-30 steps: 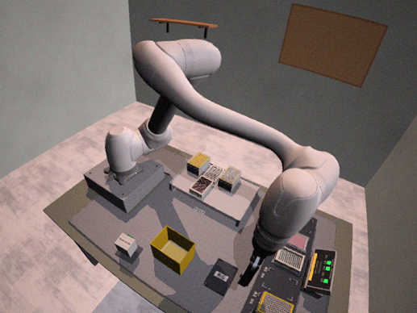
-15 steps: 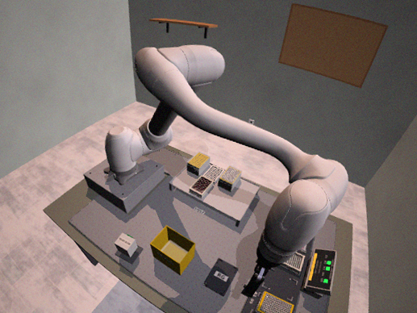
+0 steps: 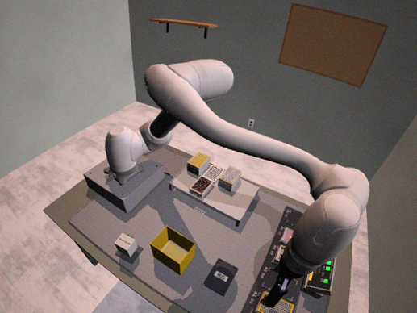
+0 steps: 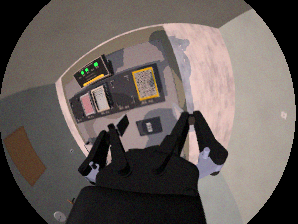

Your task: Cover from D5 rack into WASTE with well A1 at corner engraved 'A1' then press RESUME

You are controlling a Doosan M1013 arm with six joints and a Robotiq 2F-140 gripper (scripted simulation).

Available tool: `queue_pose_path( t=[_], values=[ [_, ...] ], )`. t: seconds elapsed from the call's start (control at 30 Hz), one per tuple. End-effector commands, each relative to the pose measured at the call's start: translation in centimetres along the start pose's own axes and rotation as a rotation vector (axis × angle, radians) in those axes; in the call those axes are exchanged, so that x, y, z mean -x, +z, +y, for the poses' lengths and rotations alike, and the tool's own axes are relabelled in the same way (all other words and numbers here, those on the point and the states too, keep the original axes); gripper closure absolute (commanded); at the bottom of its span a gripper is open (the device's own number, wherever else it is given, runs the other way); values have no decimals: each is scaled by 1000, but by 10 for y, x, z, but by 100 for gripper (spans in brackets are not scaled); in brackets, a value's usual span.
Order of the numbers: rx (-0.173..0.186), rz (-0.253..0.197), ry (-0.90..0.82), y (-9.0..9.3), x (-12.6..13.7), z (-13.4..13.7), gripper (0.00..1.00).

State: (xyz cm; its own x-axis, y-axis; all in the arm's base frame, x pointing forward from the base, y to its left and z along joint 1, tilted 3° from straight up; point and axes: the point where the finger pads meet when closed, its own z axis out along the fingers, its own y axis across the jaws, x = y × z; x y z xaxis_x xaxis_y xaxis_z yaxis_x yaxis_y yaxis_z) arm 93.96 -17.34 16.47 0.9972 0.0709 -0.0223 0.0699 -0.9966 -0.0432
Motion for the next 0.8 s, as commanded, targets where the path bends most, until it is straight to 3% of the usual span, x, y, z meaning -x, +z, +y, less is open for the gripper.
queue_pose_path(
  t=[0.0, 0.47, 0.77],
  values=[
    [0, 0, 0, -1, -18, -1, 23],
    [0, 0, 0, -1, -76, -2, 23],
    [0, 0, 0, -1, -76, -2, 23]
  ],
)
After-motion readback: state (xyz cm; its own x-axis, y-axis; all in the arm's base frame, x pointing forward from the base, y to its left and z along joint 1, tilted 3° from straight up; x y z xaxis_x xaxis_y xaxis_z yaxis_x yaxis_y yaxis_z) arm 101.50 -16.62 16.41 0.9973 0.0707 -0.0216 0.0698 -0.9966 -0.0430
